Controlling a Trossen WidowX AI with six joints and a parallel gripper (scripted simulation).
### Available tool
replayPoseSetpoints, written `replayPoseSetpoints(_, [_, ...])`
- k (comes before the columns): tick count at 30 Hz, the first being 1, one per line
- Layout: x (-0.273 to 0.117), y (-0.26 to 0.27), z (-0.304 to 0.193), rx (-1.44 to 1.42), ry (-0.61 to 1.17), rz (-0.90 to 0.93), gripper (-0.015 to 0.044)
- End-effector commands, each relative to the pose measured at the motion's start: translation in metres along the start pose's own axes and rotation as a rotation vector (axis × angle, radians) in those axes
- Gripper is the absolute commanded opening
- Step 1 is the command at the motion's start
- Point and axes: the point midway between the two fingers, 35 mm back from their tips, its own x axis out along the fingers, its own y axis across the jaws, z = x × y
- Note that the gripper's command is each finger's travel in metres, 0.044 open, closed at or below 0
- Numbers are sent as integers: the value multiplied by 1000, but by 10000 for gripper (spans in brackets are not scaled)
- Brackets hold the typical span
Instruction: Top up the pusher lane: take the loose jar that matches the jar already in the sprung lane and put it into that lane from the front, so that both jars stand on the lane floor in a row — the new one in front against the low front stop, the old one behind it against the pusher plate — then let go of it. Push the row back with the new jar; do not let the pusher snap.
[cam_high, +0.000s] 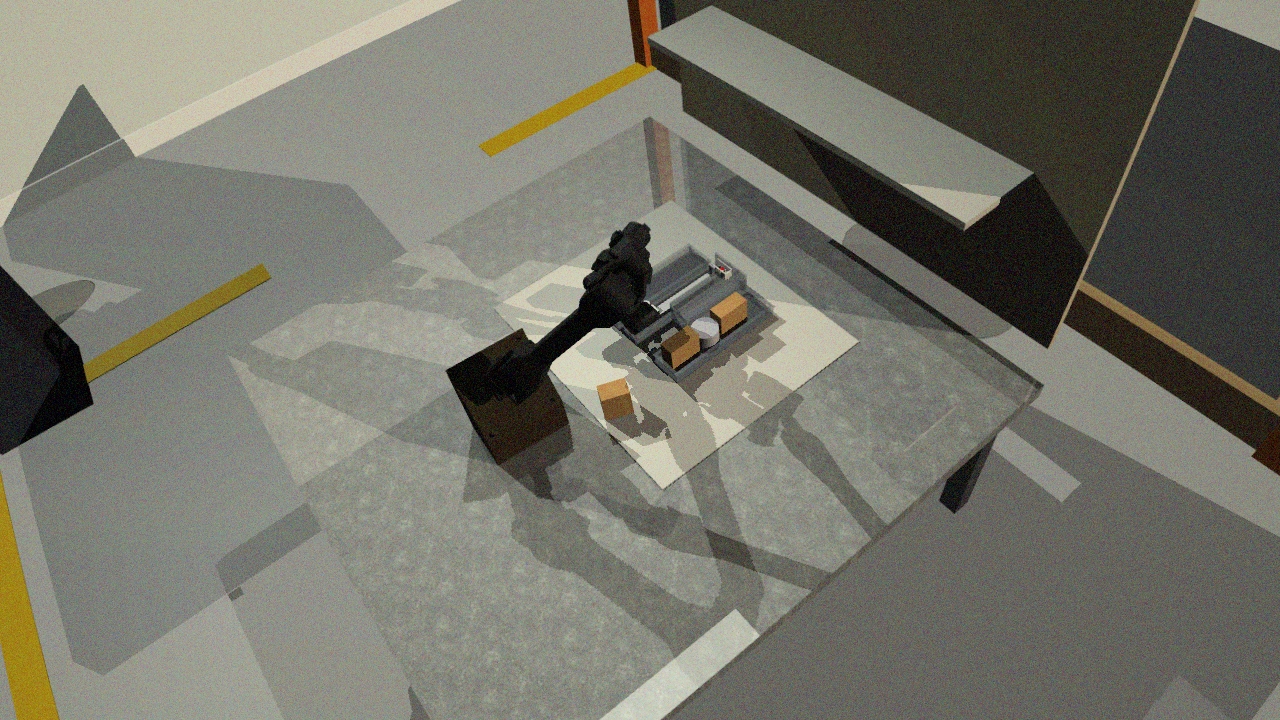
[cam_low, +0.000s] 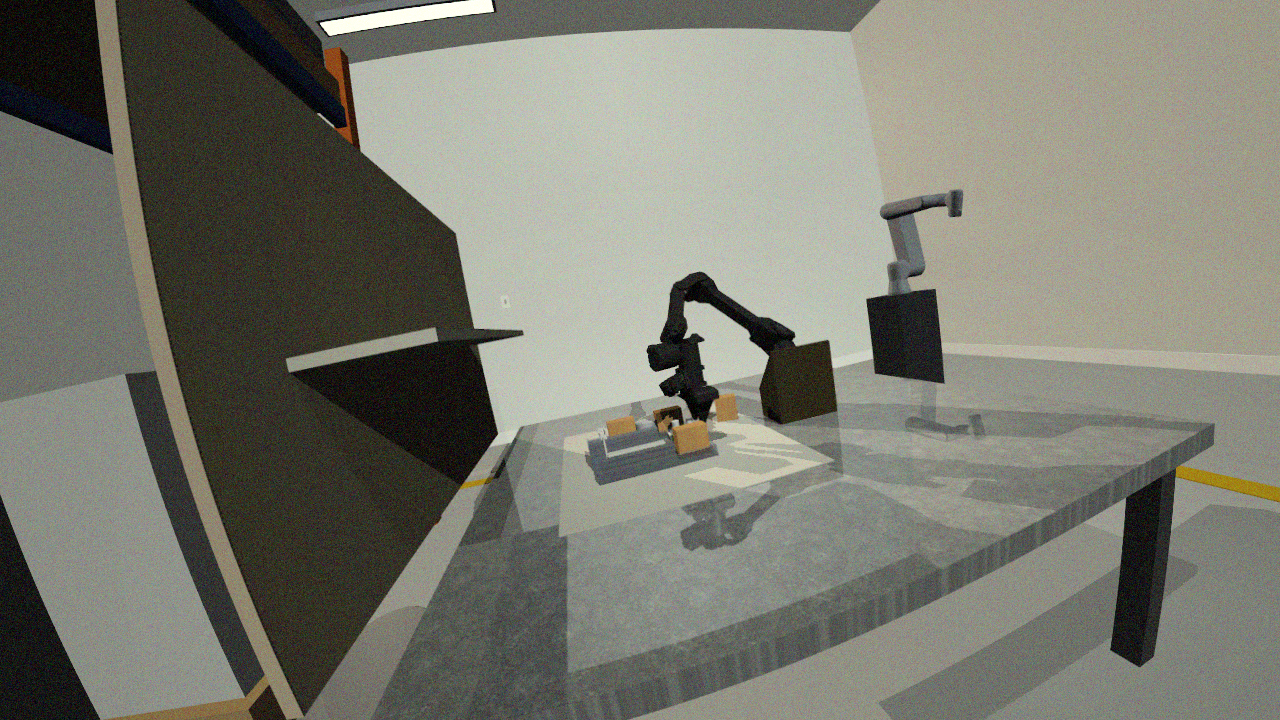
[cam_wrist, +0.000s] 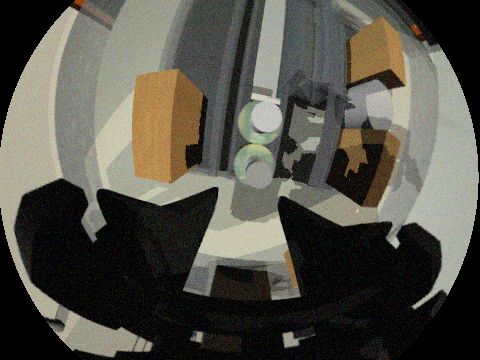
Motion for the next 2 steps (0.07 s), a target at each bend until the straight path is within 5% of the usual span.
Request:
replayPoseSetpoints(1, [0,1,-15,3,3,5,273])
replayPoseSetpoints(2, [0,1,-19,3,3,5,273])
